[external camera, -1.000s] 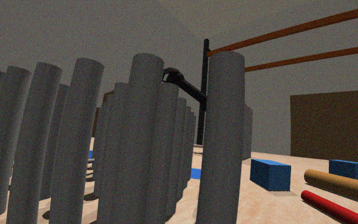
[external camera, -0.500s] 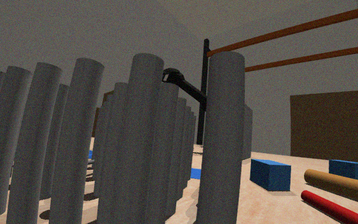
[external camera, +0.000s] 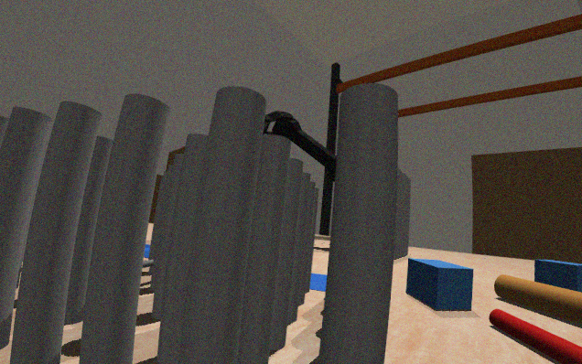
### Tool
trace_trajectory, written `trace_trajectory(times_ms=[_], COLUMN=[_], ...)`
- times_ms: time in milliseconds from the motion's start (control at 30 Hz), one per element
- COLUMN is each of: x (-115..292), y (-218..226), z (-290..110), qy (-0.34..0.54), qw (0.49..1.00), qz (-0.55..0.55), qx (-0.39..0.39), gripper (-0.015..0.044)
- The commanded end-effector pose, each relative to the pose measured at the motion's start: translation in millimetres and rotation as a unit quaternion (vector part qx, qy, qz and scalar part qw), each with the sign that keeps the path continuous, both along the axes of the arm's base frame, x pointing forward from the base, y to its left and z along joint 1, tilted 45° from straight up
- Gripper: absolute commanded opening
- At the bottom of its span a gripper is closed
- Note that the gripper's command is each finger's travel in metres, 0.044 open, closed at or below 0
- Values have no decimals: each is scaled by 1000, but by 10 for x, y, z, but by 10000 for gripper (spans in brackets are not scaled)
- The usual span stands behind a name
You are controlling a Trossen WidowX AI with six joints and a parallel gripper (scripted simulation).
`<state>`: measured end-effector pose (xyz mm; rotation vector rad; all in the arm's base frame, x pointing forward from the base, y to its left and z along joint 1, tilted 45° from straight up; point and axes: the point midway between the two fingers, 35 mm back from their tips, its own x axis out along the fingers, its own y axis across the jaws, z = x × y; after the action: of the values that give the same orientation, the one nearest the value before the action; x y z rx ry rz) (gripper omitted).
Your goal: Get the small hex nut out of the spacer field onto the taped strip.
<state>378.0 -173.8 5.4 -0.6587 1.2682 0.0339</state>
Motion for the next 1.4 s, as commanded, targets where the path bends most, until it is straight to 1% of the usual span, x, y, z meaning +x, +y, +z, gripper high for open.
trace_trajectory(times_ms=[0,1367], x=[-36,-322], y=[-19,-101], z=[32,121], qy=[-2,-1], qw=[1000,1000], qz=[0,0], qx=[-1,-3], gripper=[0,0])
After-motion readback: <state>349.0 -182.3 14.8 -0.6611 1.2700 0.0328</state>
